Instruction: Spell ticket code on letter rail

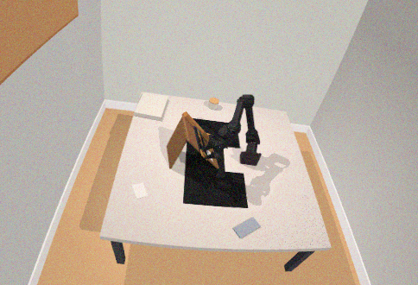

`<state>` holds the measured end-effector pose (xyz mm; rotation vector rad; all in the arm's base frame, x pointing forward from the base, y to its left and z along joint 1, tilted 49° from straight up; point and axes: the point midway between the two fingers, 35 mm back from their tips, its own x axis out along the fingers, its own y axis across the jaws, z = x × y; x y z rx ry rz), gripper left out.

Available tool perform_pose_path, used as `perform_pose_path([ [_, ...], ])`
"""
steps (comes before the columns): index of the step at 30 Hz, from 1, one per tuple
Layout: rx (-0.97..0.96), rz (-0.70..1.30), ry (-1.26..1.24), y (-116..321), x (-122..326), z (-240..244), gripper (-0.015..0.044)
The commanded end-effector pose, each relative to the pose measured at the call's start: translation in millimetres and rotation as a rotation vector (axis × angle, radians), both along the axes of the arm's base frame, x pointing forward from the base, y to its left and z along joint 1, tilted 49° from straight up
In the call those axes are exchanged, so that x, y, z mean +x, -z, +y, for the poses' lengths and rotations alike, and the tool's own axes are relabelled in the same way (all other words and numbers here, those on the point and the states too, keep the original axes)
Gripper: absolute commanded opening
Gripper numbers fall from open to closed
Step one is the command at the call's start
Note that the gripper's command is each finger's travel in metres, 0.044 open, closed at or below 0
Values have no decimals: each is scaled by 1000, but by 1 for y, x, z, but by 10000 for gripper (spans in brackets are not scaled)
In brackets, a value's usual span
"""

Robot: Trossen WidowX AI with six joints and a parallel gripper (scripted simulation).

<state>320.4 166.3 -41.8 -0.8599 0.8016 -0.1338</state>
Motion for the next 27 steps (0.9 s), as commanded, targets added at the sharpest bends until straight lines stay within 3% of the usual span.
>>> perform_pose_path([
  [1,7,-2,-3,-4,1,0,0],
  [27,6,-1,-3,-13,4,-9,0],
])
